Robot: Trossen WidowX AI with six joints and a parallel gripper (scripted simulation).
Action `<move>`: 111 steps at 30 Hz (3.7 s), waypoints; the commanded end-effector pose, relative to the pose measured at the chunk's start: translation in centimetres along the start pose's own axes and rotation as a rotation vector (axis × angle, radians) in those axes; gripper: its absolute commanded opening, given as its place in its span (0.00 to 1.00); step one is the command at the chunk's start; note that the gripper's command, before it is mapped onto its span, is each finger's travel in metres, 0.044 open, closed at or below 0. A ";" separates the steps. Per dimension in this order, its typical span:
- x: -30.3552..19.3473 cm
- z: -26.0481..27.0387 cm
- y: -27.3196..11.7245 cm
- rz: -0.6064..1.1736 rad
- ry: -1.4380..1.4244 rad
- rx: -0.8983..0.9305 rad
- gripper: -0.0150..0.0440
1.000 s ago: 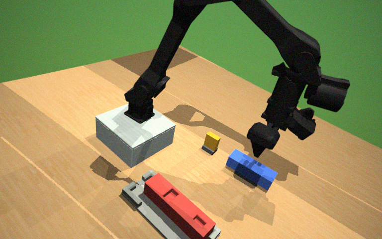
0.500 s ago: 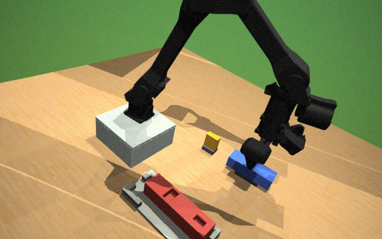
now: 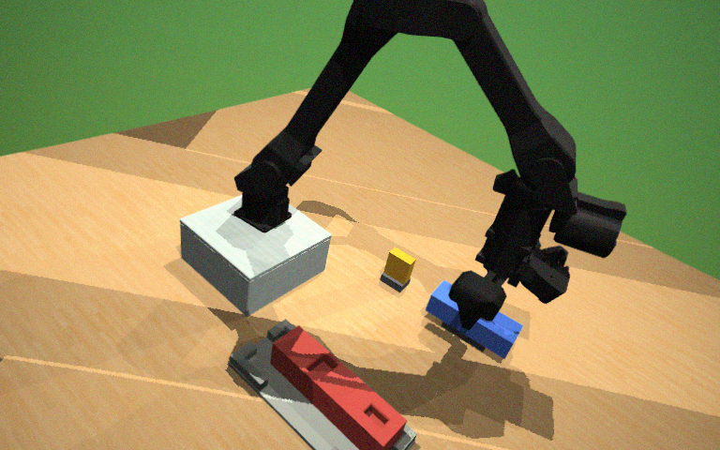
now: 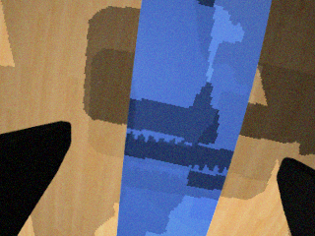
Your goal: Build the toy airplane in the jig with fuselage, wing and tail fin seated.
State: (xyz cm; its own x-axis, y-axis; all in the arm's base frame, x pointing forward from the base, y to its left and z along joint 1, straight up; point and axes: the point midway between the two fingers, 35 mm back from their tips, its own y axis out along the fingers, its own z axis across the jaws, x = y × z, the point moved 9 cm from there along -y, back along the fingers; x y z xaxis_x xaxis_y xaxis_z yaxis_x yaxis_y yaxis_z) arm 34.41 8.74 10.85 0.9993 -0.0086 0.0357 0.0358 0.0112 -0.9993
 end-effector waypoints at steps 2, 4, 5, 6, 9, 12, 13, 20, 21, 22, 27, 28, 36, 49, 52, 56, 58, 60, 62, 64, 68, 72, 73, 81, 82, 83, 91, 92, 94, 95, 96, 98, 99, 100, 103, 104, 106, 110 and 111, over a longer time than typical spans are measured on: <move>-0.2 0.0 1.2 0.009 0.004 -0.002 1.00; -0.2 0.0 1.5 0.009 0.004 -0.002 1.00; -0.2 0.0 1.7 0.008 0.003 -0.002 1.00; -0.2 0.0 1.8 0.008 0.003 -0.002 1.00; -0.2 -0.1 2.3 0.008 0.002 -0.002 1.00; -0.2 -0.1 2.7 0.008 0.002 -0.001 1.00; -0.2 -0.1 2.7 0.008 0.002 -0.001 1.00; -0.2 -0.1 2.7 0.008 0.002 -0.001 0.69; -0.2 -0.1 2.7 0.008 0.002 -0.001 0.64; -0.2 -0.1 2.7 0.008 0.002 -0.001 0.60; -0.2 -0.1 2.7 0.008 0.002 -0.001 0.51; -0.2 -0.1 2.7 0.008 0.002 -0.001 0.50; 0.1 -0.1 1.9 -0.029 0.010 -0.006 0.25; 0.8 -0.1 -1.1 -0.067 0.018 -0.010 0.25; 0.8 0.0 -2.0 -0.059 0.017 -0.009 0.25; 0.8 0.0 -3.2 -0.049 0.014 -0.008 0.25; 0.8 0.0 -3.8 -0.044 0.013 -0.008 0.25; 0.7 0.0 -4.4 -0.039 0.012 -0.007 0.25; 0.7 0.0 -5.0 -0.034 0.011 -0.006 0.25; 0.7 0.0 -5.6 -0.029 0.010 -0.006 0.25; 0.5 0.0 -6.8 -0.019 0.008 -0.005 0.25; 0.3 0.0 -8.0 -0.009 0.005 -0.003 0.25; 0.3 0.0 -8.3 -0.007 0.005 -0.003 0.25; -0.1 0.0 -10.0 0.007 0.002 -0.001 0.25; -0.1 -0.1 -10.0 0.007 0.001 -0.001 0.25; -0.1 -0.2 -10.0 0.007 -0.003 -0.002 0.25; -0.2 -2.3 -9.7 0.003 -0.089 -0.012 0.25; -0.2 -2.6 -9.6 0.004 -0.105 -0.012 0.25; -0.3 -3.3 -9.5 0.004 -0.140 -0.013 0.25; -0.3 -3.6 -9.5 0.005 -0.157 -0.013 0.25; -0.4 -3.9 -9.4 0.005 -0.174 -0.013 0.25; -0.4 -4.6 -9.3 0.005 -0.208 -0.013 0.25; -0.5 -4.9 -9.3 0.006 -0.226 -0.013 0.25; -0.5 -5.2 -9.2 0.006 -0.243 -0.014 0.25; -0.7 -6.2 -9.1 0.007 -0.295 -0.014 0.25; -0.8 -6.5 -9.0 0.007 -0.312 -0.014 0.25; -0.9 -7.1 -8.9 0.008 -0.347 -0.014 0.25; -1.2 -8.4 -8.7 0.009 -0.417 -0.014 0.25; -1.3 -8.7 -8.7 0.010 -0.434 -0.014 0.25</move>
State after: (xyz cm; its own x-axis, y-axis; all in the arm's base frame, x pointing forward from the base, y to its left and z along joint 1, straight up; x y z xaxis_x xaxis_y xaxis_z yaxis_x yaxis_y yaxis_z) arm 33.10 1.08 19.71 0.9353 0.3525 0.0306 0.0334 -0.0017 -0.9994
